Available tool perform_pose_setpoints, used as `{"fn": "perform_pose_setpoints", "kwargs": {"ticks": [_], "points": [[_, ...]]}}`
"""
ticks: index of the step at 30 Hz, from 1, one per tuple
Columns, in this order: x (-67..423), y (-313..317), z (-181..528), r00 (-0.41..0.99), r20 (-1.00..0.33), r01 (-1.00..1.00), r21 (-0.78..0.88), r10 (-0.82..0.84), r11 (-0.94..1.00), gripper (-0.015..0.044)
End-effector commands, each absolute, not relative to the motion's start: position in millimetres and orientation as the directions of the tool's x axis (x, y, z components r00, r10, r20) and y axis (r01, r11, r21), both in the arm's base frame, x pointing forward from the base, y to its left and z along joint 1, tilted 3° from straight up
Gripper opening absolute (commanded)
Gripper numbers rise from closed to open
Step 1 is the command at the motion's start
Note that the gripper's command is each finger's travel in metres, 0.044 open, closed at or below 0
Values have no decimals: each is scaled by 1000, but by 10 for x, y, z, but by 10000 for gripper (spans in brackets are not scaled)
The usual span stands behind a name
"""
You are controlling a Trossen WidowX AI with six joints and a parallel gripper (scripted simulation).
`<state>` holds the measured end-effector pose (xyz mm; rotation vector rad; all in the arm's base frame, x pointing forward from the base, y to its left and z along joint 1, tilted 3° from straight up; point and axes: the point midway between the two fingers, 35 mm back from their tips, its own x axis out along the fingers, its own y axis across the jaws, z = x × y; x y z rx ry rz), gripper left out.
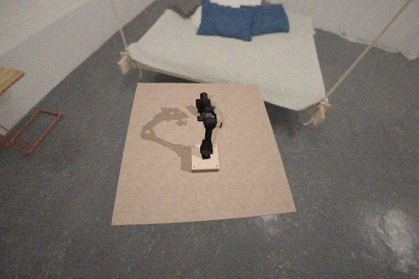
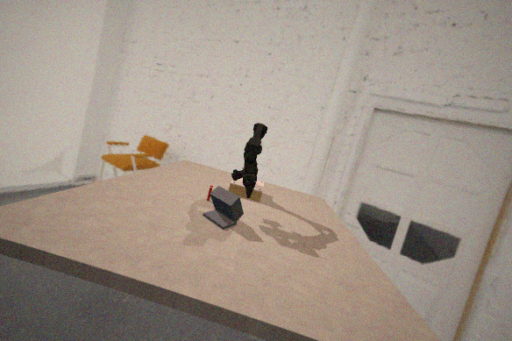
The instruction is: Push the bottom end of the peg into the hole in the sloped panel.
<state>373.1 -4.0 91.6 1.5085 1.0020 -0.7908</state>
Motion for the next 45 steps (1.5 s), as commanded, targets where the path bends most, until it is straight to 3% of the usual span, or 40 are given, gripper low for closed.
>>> {"fn": "perform_pose_setpoints", "kwargs": {"ticks": [1,17,32,45], "points": [[3719,-229,929,407,-903,912,394,138,-112,440],[3448,-1000,886,299,-954,861,256,30,-440,440],[3043,-1638,879,164,-986,680,132,-26,-721,440],[2741,-1944,887,79,-996,526,71,-34,-848,440]]}}
